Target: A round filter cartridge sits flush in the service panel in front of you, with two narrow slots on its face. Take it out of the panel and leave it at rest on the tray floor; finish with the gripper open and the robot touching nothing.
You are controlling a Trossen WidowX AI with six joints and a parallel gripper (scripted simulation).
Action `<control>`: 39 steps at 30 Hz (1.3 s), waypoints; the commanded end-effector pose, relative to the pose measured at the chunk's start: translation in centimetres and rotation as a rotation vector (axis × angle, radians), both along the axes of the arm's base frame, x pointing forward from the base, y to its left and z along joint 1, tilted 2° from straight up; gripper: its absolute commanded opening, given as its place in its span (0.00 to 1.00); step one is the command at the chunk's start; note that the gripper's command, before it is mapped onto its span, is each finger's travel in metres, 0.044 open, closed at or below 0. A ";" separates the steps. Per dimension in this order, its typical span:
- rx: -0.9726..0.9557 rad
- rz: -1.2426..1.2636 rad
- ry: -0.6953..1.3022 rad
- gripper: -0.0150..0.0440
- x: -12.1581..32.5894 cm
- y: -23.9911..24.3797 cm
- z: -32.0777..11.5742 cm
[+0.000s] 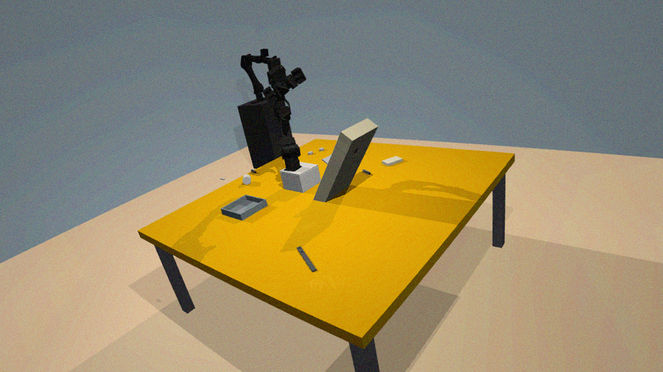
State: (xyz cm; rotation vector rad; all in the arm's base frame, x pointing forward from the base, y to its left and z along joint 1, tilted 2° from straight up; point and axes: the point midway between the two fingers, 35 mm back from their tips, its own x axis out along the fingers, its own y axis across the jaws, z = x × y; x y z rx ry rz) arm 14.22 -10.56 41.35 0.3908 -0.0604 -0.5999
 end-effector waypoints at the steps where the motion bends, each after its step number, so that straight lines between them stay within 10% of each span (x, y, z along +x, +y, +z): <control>1: 0.201 0.107 0.042 0.43 4.4 -0.6 -4.8; 12: 0.609 0.307 0.296 0.43 12.8 6.0 -19.2; 39: 0.613 0.309 0.299 0.43 15.6 5.9 -20.9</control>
